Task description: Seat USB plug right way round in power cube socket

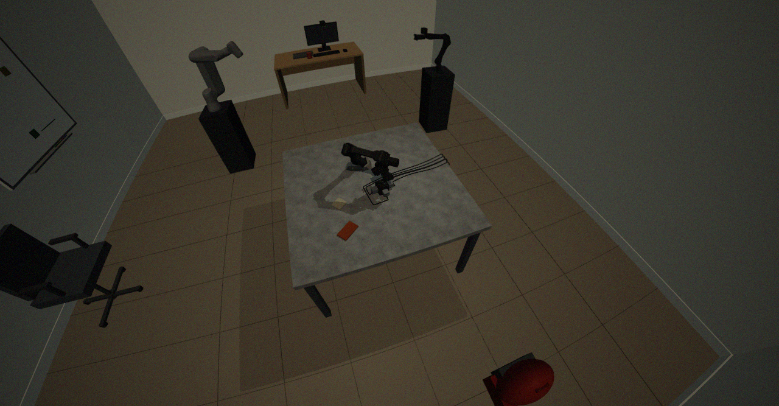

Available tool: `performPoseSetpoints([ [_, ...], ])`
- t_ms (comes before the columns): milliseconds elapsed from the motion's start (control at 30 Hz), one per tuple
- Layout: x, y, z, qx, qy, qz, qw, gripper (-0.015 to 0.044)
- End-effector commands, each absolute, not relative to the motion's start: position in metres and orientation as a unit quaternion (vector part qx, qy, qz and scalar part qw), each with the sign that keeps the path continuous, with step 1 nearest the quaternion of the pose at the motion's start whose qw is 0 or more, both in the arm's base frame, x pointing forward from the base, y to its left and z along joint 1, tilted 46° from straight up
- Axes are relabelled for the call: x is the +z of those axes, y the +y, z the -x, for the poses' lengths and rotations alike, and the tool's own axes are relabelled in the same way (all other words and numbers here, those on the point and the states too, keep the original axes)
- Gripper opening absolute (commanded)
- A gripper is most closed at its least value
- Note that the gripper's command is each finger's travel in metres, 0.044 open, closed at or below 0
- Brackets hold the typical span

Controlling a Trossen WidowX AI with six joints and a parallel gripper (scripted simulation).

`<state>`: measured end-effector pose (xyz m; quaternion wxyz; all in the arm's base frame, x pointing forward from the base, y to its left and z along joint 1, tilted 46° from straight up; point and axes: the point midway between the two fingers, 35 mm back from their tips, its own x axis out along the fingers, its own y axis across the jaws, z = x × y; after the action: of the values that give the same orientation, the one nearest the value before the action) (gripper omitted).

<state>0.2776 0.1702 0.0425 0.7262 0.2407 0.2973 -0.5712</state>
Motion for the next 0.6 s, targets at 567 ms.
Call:
performPoseSetpoints([
  [567, 0.0407, 0.1672, -0.2790, -0.572, 0.297, -0.240, 0.726, 0.0000],
])
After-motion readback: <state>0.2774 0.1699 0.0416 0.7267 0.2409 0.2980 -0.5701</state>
